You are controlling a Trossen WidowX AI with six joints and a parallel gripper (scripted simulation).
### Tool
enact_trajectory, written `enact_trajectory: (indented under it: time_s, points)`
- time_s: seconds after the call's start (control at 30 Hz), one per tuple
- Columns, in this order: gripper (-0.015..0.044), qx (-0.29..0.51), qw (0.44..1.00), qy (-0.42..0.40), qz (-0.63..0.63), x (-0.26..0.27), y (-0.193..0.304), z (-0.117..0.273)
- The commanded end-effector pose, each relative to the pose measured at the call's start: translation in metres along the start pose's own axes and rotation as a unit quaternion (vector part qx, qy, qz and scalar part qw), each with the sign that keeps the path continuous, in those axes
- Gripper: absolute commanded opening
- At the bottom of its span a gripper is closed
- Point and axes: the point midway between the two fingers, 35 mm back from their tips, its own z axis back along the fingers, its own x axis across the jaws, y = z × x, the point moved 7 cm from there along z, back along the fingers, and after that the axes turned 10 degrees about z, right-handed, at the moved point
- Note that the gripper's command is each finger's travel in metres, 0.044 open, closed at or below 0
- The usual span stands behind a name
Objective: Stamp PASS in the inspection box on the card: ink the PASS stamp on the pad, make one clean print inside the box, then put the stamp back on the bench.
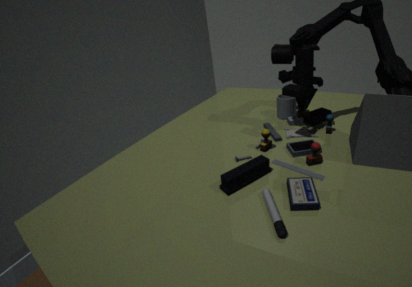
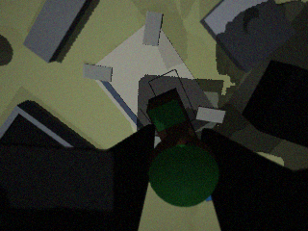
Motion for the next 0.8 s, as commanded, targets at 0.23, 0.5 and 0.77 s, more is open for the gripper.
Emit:
enact_trajectory:
  time_s: [0.23,0.5,0.77]
  points:
    - [0.0000,0.002,1.000,0.002,0.003,0.001,0.002,-0.009]
    - [0.0000,0.001,1.000,0.001,0.003,0.001,0.001,-0.014]
    - [0.0000,0.001,1.000,0.001,0.003,0.001,0.002,-0.019]
